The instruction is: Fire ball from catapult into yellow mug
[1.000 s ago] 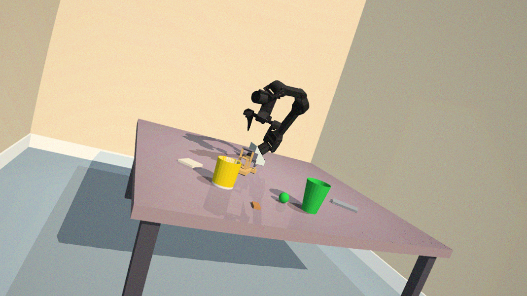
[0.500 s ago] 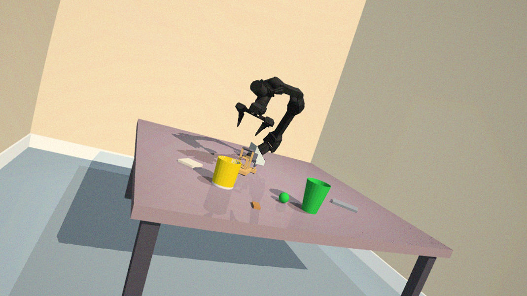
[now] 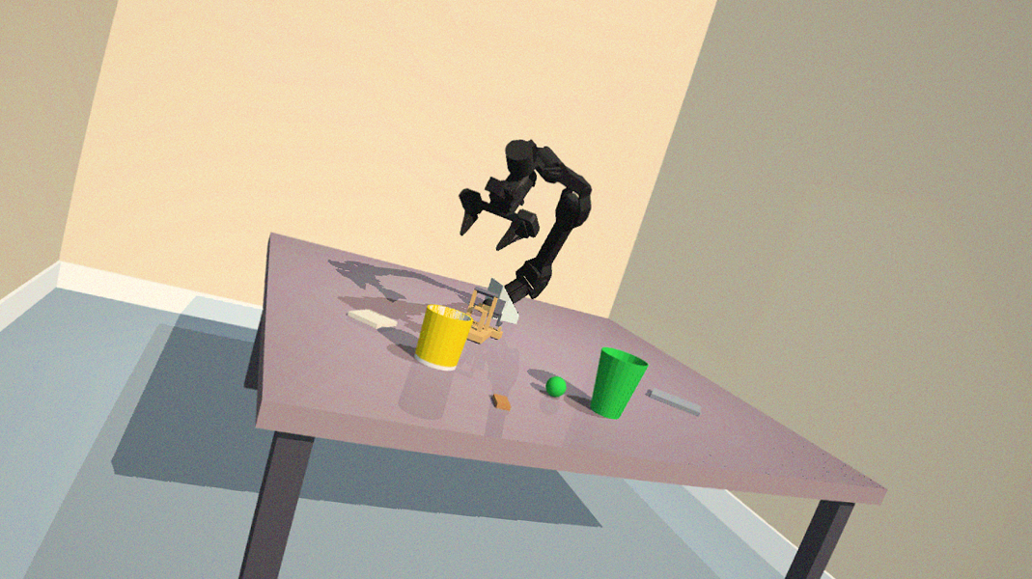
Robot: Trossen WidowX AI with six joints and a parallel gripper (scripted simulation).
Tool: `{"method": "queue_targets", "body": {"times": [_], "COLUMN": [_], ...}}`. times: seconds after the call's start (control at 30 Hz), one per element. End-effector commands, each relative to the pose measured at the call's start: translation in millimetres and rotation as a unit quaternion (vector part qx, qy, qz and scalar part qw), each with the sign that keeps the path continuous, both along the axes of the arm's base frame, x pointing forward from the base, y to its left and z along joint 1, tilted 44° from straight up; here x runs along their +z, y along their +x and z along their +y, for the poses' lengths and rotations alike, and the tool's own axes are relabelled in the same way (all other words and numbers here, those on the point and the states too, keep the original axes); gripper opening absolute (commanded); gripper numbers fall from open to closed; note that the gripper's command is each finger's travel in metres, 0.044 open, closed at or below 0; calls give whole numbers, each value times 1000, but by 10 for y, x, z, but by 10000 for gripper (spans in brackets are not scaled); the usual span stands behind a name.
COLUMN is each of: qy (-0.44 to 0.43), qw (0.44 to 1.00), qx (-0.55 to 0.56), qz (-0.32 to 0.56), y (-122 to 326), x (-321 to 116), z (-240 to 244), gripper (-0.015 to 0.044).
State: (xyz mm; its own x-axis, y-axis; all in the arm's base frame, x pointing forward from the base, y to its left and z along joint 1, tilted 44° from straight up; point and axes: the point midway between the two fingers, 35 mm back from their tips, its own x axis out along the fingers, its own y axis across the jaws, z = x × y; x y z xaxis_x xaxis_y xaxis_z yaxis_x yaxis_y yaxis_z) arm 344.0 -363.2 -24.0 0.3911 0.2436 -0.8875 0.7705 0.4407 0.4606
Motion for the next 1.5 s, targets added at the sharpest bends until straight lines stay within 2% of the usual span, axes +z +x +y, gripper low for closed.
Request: {"method": "queue_targets", "body": {"times": [0.0,0.47,1.13,1.47], "qy": [-4,-78,-79,-79], "qw": [1000,976,975,975], "qx": [-25,37,38,38], "qz": [-6,-202,-204,-204], "y": [112,713,719,719], "x": [1,135,138,138], "z": [-69,-541,-546,-546], "gripper": [440,440,440,177]}}
